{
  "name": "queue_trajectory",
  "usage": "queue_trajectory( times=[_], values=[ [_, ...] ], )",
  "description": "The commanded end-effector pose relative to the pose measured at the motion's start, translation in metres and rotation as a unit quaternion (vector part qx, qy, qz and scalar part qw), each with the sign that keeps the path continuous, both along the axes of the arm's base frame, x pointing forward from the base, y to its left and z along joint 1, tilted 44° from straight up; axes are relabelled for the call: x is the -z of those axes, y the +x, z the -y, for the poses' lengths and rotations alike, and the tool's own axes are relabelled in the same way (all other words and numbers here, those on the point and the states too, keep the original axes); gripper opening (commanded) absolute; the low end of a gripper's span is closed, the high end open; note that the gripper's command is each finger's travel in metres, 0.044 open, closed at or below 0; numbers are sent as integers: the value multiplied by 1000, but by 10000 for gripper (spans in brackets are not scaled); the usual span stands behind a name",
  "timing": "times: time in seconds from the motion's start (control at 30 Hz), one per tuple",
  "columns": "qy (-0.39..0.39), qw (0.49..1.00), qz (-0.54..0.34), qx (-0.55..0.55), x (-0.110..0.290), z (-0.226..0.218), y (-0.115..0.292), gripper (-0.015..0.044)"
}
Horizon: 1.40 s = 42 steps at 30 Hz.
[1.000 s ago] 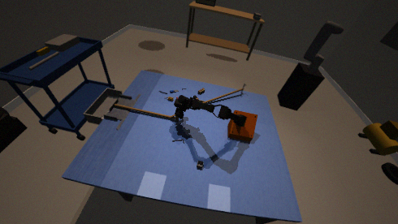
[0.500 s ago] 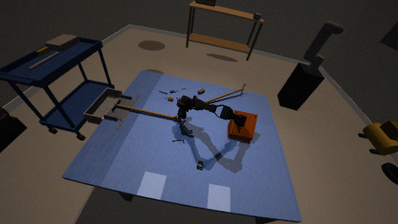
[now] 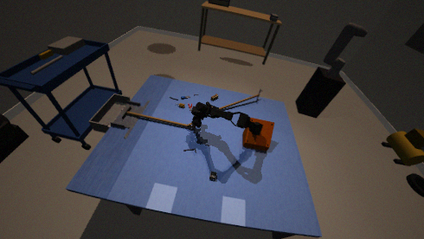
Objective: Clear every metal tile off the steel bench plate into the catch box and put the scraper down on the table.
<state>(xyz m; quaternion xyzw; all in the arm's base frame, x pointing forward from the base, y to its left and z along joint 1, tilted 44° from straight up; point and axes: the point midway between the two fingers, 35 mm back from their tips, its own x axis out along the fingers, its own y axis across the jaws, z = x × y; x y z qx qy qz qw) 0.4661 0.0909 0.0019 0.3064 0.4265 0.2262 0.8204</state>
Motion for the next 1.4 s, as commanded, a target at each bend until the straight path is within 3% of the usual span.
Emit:
queue_trajectory(
  times=[0.0,1.37],
  values=[
    [0,1000,7,3,-4,5,-4,0],
    [0,1000,7,5,-3,15,-65,0]
  ],
)
